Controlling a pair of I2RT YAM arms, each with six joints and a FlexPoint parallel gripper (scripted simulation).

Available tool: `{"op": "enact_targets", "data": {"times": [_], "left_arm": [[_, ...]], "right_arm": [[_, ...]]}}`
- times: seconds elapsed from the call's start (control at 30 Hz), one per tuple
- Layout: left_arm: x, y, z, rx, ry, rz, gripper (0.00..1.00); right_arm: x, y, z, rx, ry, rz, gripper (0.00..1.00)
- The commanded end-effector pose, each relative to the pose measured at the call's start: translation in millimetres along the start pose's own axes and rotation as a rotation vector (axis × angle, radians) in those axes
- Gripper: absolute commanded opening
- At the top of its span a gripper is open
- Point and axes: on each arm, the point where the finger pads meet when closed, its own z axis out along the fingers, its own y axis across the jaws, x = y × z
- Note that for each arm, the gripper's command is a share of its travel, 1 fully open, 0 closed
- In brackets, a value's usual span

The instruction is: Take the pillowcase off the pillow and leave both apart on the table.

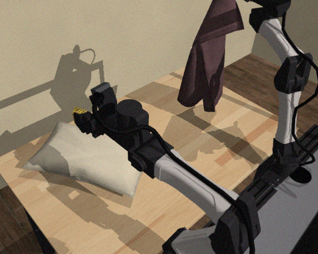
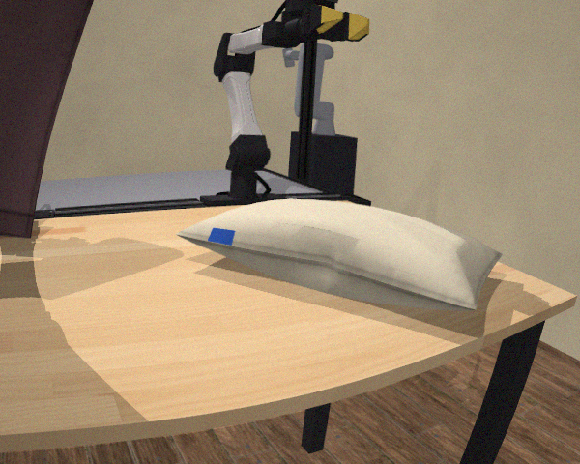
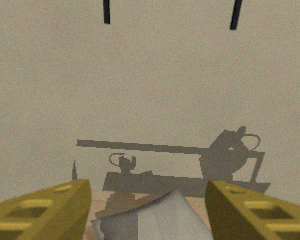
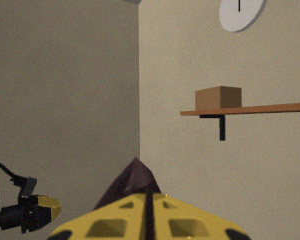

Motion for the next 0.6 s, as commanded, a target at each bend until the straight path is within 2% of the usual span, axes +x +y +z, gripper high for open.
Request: {"op": "enact_targets", "data": {"times": [0.0, 0.1, 0.3, 0.43, 0.5, 0.57], "left_arm": [[-29.0, -7.9, -0.1, 0.031, -0.091, 0.011, 0.60], [-29.0, -7.9, -0.1, 0.031, -0.091, 0.011, 0.60], [-29.0, -7.9, -0.1, 0.031, -0.091, 0.011, 0.60], [-29.0, -7.9, -0.1, 0.031, -0.091, 0.011, 0.60], [-29.0, -7.9, -0.1, 0.031, -0.091, 0.011, 0.60], [-29.0, -7.9, -0.1, 0.031, -0.091, 0.011, 0.60]], "right_arm": [[-19.6, -6.0, -3.3, 0.036, -0.039, -0.041, 0.00], [-22.8, -0.4, -1.9, 0.029, -0.039, -0.053, 0.00], [-25.3, -24.7, -17.5, 0.090, -0.036, -0.067, 0.00], [-27.6, -27.6, -21.1, 0.100, -0.035, -0.079, 0.00], [-31.6, -16.5, -16.7, 0.083, -0.036, -0.095, 0.00], [-28.2, -24.2, -19.4, 0.091, -0.037, -0.070, 0.00]]}}
